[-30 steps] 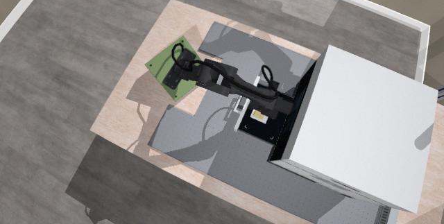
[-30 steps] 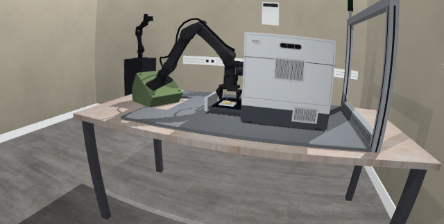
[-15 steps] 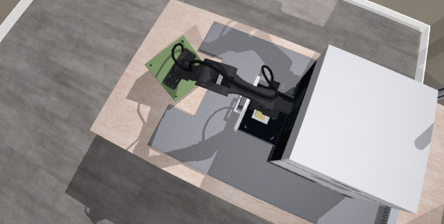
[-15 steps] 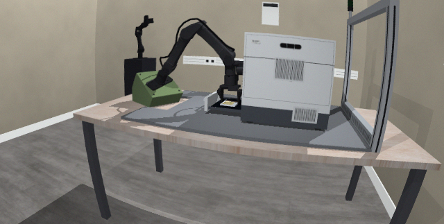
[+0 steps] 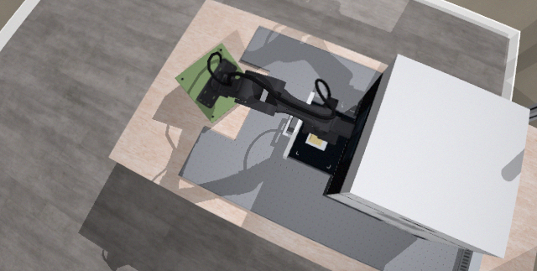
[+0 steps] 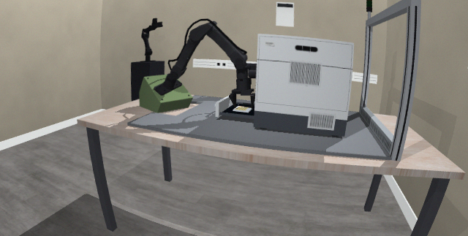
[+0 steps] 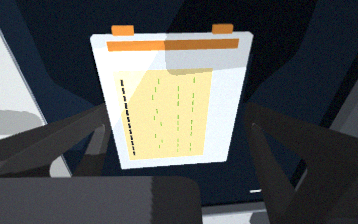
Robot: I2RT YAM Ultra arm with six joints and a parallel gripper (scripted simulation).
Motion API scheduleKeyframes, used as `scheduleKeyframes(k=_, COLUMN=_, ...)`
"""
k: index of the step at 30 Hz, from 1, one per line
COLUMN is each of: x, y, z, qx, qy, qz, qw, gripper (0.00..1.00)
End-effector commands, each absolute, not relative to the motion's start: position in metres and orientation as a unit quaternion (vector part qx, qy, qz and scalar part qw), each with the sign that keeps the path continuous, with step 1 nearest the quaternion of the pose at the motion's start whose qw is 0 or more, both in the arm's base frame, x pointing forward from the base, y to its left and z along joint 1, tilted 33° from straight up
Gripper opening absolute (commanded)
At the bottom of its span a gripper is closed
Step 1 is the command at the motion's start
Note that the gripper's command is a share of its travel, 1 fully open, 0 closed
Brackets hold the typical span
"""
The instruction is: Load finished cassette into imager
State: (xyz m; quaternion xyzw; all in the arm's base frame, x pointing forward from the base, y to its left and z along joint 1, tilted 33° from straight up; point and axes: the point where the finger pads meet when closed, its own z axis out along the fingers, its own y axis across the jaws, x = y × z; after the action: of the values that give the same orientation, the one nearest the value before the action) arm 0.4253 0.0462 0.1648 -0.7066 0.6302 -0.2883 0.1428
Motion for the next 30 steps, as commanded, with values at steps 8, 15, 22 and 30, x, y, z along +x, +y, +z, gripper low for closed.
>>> scheduleKeyframes(k=8, x=0.433, y=0.056, z=0.180, qx=-0.708, qy=0.622, qz=-0.296, qw=0.157, gripper=0.91)
scheduleKeyframes(k=15, x=0.437, y=0.056, z=0.198, qx=-0.697, qy=0.615, qz=-0.319, qw=0.185, gripper=0.91)
scheduleKeyframes(k=22, x=0.436, y=0.056, z=0.181, qx=-0.707, qy=0.618, qz=-0.302, qw=0.162, gripper=0.91)
scheduleKeyframes(k=30, x=0.437, y=0.057, z=0.187, qx=-0.705, qy=0.618, qz=-0.305, qw=0.167, gripper=0.91)
